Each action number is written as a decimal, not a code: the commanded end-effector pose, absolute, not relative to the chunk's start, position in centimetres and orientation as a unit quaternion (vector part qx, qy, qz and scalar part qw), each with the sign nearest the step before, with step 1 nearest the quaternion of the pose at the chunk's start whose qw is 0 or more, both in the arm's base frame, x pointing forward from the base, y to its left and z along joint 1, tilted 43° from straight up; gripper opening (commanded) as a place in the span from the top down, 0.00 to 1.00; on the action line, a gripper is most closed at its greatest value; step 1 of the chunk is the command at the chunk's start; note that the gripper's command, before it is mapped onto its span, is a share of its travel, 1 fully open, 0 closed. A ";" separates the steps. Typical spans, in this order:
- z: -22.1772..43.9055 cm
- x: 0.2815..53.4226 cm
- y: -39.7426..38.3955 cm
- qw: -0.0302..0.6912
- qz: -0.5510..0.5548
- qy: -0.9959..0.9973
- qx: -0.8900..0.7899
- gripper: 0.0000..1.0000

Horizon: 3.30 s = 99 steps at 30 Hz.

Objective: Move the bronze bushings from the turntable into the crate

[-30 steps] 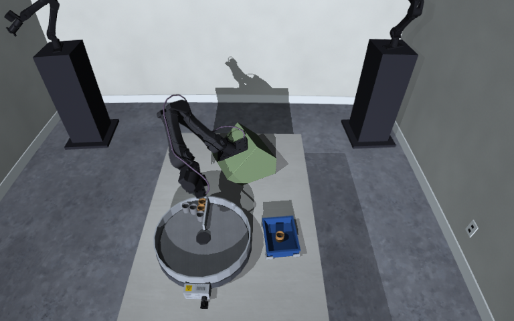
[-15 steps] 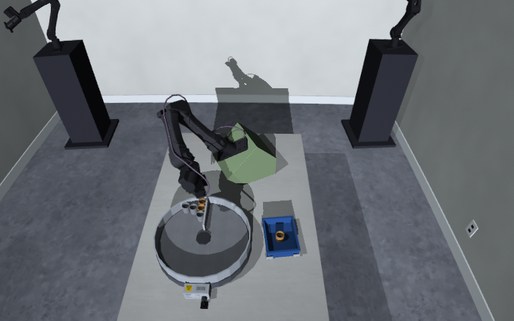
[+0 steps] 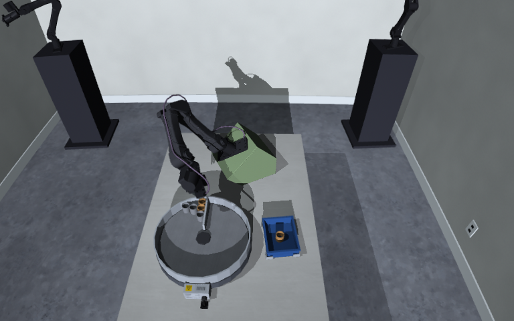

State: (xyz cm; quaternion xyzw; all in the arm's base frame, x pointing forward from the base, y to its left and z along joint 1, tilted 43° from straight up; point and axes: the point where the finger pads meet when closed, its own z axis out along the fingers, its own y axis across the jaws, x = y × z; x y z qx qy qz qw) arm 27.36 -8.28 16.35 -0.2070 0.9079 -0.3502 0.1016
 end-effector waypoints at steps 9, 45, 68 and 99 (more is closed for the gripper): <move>16.6 27.4 -8.1 0.121 -0.347 0.907 -0.205 0.87; 16.6 27.3 -8.0 0.121 -0.347 0.907 -0.206 0.87; 16.6 27.3 -8.1 0.120 -0.347 0.907 -0.206 0.87; 16.3 29.1 -9.3 0.142 -0.351 0.903 -0.202 0.87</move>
